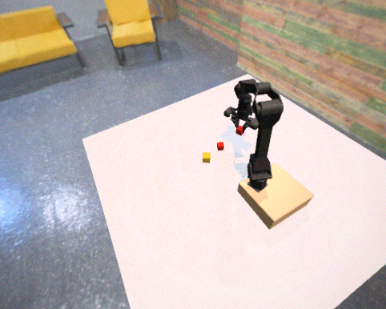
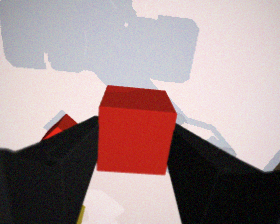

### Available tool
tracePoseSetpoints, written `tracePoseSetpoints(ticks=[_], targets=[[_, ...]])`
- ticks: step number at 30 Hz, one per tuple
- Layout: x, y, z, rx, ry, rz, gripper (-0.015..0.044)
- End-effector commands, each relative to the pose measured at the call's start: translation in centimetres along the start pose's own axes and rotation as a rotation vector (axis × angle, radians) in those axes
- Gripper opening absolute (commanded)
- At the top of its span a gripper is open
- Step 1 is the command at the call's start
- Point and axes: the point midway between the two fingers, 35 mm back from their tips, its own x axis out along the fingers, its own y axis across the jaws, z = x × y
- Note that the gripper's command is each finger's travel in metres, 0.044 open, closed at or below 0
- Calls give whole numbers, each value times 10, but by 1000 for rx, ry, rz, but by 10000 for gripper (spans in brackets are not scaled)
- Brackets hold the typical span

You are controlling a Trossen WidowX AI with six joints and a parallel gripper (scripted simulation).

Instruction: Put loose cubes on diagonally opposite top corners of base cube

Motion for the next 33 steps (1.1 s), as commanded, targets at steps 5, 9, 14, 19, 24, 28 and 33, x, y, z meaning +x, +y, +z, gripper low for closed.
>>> tracePoseSetpoints(ticks=[5,9,14,19,24,28,33], targets=[[1,17,-14,-147,-5,5,105],[4,25,-24,-227,-4,5,105],[7,35,-36,-328,-2,5,105],[9,44,-49,-429,-1,5,105],[12,52,-62,-529,0,6,105],[14,59,-73,-610,0,6,105],[17,66,-87,-710,1,7,105]])
